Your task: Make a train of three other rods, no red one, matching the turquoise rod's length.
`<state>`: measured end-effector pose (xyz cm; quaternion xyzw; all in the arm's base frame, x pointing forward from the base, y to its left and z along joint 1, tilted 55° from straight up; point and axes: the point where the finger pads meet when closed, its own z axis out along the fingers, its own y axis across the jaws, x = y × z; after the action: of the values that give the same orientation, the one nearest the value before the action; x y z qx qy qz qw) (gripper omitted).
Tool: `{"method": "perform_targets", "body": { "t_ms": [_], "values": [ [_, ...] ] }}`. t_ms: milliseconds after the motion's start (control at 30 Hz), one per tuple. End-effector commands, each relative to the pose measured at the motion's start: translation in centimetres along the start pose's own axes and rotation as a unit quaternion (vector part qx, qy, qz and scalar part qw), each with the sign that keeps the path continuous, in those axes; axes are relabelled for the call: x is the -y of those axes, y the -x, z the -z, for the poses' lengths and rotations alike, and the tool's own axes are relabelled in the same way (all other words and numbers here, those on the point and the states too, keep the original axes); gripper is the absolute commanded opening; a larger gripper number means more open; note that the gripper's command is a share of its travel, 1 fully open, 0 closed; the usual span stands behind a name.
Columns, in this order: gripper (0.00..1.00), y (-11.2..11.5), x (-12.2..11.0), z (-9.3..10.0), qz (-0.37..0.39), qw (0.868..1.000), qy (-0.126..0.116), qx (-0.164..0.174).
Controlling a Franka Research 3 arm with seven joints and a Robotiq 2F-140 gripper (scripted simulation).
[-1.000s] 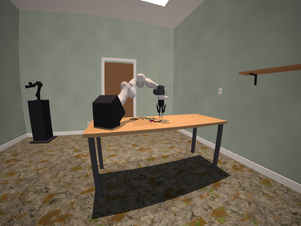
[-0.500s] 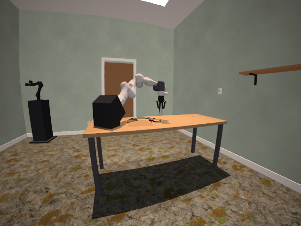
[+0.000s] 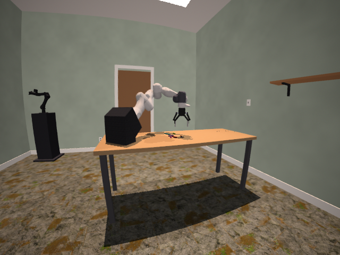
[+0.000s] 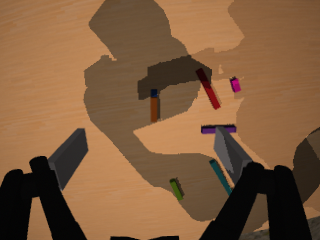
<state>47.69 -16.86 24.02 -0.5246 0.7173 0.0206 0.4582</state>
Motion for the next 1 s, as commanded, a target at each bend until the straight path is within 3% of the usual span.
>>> {"method": "perform_targets", "body": {
  "t_ms": [0, 200, 333, 467, 533, 567, 767, 867, 900, 967],
  "values": [
    [1.00, 0.0, -0.1, 0.1, -0.004, 1.000, 0.001, 0.001],
    [1.00, 0.4, -0.1, 0.1, 0.000, 1.000, 0.001, 0.001],
    [1.00, 5.1, -0.6, -0.5, 0.048, 0.999, 0.004, -0.001],
    [1.00, 8.7, -1.4, -1.0, 0.087, 0.996, 0.004, -0.001],
    [1.00, 8.7, -1.4, -1.0, 0.087, 0.996, 0.004, -0.001],
    [1.00, 10.7, -2.0, -1.3, 0.110, 0.994, 0.004, -0.001],
    [1.00, 16.0, -4.1, -2.0, 0.177, 0.984, 0.002, 0.001],
    [1.00, 16.7, -4.4, -2.0, 0.186, 0.983, 0.001, 0.001],
    [0.15, 16.7, -4.4, -2.0, 0.186, 0.983, 0.001, 0.001],
    [0.15, 16.7, -4.4, -2.0, 0.186, 0.983, 0.001, 0.001]
  ]
}}
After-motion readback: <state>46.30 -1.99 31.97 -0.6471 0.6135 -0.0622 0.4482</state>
